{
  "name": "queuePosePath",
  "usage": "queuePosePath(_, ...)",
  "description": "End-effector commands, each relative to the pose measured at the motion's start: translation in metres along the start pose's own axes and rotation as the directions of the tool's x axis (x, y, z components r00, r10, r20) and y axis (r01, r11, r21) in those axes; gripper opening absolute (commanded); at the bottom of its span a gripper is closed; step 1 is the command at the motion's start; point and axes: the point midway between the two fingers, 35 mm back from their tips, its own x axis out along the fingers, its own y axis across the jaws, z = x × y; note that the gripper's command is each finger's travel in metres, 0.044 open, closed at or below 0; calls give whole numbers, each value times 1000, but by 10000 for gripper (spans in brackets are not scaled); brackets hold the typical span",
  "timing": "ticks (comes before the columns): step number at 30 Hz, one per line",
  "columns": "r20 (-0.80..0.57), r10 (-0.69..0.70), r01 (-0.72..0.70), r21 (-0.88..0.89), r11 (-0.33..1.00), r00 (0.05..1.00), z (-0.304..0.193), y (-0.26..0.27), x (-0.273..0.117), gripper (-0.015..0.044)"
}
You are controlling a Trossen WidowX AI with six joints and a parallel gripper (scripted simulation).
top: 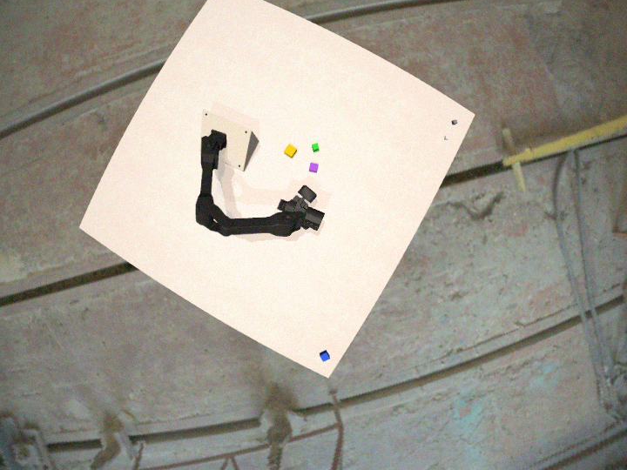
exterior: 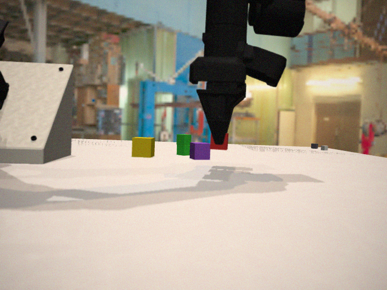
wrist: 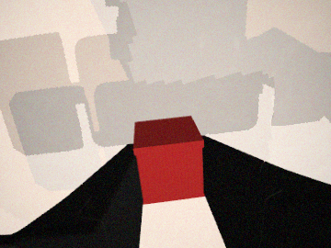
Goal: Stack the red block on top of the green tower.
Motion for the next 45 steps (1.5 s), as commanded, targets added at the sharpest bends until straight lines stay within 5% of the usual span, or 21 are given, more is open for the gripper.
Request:
queuePosePath(1,15,3,-3,15,1000,1000,3,-2,-23,0)
queuePosePath(15,13,6,-6,14,1000,1000,2,-2,-82,0)
queuePosePath(26,13,6,-6,11,1000,1000,1,1,-85,0)
queuePosePath(45,11,29,-29,-22,999,1000,-39,144,-90,0)
